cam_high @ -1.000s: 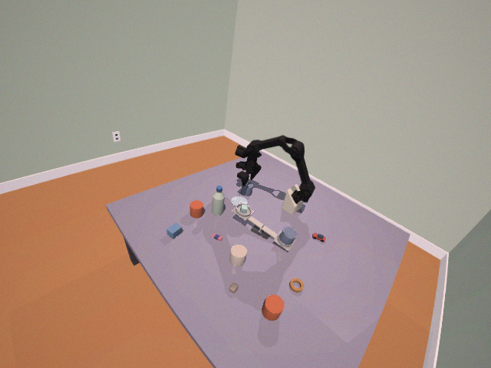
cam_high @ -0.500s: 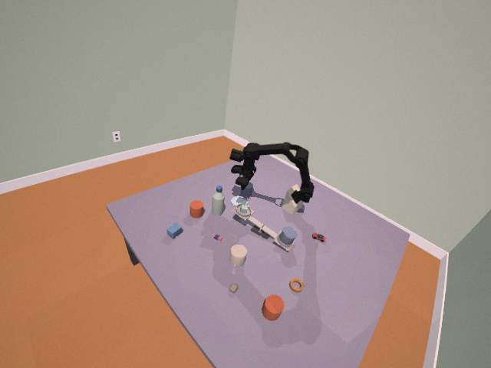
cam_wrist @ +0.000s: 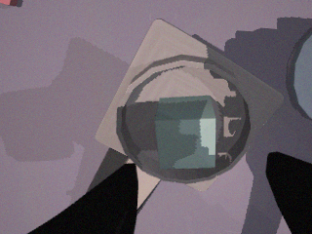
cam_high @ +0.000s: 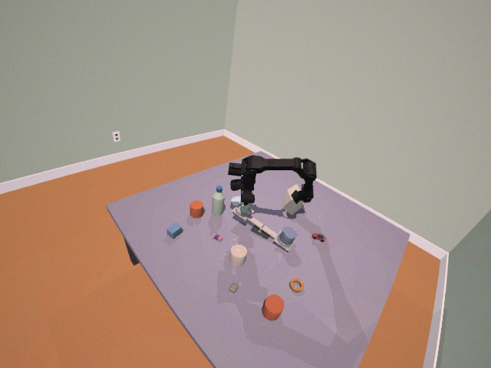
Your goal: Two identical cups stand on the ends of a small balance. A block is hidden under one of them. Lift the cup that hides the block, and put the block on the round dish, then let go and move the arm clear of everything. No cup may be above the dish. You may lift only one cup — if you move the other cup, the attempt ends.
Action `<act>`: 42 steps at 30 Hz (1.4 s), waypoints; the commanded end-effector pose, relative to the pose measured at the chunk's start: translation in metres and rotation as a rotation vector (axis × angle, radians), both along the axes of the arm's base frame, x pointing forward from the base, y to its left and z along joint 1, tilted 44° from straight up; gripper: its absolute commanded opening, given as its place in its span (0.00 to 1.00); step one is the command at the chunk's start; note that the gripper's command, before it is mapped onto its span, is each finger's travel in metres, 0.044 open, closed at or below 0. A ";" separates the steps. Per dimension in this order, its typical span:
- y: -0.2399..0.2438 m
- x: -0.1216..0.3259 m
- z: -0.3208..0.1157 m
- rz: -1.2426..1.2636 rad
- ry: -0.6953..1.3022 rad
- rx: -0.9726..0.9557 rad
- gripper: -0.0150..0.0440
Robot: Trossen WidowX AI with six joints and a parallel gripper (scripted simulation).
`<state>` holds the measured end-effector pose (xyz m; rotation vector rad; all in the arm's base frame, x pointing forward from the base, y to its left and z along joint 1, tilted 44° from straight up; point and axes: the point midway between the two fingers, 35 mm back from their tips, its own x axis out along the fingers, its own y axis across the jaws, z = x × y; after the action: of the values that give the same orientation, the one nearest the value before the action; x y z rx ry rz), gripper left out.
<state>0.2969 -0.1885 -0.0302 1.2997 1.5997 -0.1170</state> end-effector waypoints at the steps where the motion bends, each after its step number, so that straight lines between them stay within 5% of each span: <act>1: 0.001 0.001 0.003 -0.001 -0.010 0.008 0.69; 32: 0.036 0.007 -0.034 -0.001 -0.011 0.010 0.69; 36: 0.036 0.007 -0.034 -0.001 -0.011 0.010 0.52; 42: 0.036 0.007 -0.034 -0.001 -0.011 0.010 0.45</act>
<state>0.3044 -0.1536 -0.0637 1.3007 1.5911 -0.1009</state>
